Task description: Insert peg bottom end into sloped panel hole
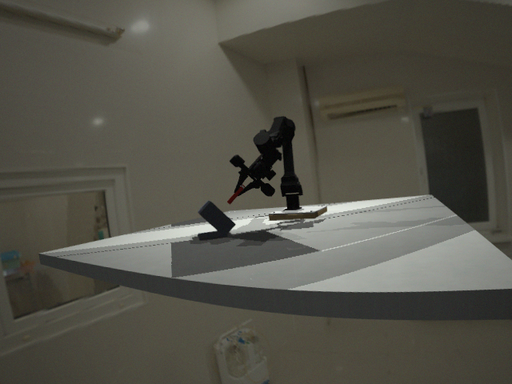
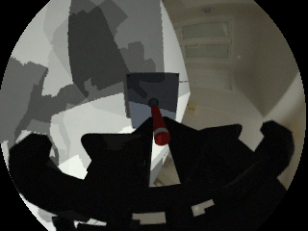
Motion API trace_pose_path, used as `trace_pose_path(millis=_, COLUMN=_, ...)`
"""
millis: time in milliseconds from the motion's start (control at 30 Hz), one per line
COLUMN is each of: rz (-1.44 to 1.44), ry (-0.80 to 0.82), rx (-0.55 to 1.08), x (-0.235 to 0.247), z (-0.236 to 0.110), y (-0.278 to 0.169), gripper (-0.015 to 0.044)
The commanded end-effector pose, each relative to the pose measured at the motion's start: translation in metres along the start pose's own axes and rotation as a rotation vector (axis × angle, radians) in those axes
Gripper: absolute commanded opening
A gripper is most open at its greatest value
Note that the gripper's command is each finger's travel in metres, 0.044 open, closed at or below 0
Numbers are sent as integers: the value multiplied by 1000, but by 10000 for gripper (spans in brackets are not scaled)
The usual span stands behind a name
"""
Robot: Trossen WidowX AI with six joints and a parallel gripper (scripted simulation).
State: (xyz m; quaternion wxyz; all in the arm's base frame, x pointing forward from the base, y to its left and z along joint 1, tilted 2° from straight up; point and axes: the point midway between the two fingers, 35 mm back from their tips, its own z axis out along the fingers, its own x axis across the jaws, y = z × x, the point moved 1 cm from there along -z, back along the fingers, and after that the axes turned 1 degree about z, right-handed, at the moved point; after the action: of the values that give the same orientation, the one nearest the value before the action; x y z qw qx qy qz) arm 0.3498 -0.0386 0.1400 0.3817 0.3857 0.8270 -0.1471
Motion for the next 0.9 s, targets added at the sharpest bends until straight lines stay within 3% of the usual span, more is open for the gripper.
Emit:
trace_pose_path(millis=0, rz=-4, ry=-8, rx=4, x=1, z=5, y=-1, gripper=0)
trace_pose_path(millis=867, rz=5, ry=-18, rx=0, x=1, z=31, y=0, gripper=0)
